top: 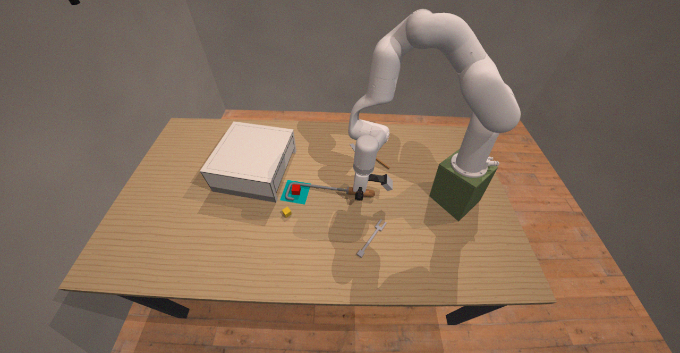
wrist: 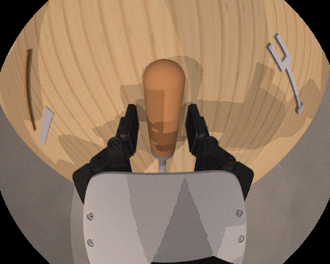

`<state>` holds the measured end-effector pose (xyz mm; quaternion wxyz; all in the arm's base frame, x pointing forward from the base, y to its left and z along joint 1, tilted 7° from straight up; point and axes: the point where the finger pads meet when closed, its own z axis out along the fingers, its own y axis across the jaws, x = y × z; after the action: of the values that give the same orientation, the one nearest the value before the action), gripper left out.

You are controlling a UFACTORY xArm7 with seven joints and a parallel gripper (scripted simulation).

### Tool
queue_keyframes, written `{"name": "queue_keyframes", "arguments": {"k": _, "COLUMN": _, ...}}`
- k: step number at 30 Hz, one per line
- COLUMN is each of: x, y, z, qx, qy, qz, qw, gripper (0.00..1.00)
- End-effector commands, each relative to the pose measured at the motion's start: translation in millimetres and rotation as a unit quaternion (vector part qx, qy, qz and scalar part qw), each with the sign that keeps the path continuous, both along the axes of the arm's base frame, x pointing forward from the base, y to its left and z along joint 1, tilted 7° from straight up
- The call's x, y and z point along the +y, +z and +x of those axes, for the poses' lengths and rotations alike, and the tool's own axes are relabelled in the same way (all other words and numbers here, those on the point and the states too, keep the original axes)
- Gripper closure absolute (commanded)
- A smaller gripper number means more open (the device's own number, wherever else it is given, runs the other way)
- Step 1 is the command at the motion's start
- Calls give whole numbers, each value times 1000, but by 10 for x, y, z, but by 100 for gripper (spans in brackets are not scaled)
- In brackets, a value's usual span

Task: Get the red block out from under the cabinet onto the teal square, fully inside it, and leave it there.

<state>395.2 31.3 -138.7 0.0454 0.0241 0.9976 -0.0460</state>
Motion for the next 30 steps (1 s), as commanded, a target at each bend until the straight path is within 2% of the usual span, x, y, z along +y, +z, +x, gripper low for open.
{"name": "queue_keyframes", "arguments": {"k": 1, "x": 4, "y": 9, "z": 12, "qx": -1, "qy": 0, "qz": 0, "qw": 1000, "gripper": 42}}
{"name": "queue_keyframes", "arguments": {"k": 9, "x": 6, "y": 29, "z": 10, "qx": -1, "qy": 0, "qz": 0, "qw": 1000, "gripper": 42}}
{"name": "queue_keyframes", "arguments": {"k": 14, "x": 14, "y": 114, "z": 3, "qx": -1, "qy": 0, "qz": 0, "qw": 1000, "gripper": 42}}
{"name": "queue_keyframes", "arguments": {"k": 21, "x": 38, "y": 367, "z": -21, "qx": -1, "qy": 0, "qz": 0, "qw": 1000, "gripper": 42}}
{"name": "queue_keyframes", "arguments": {"k": 23, "x": 38, "y": 367, "z": -21, "qx": -1, "qy": 0, "qz": 0, "qw": 1000, "gripper": 42}}
{"name": "queue_keyframes", "arguments": {"k": 30, "x": 71, "y": 726, "z": -54, "qx": -1, "qy": 0, "qz": 0, "qw": 1000, "gripper": 42}}
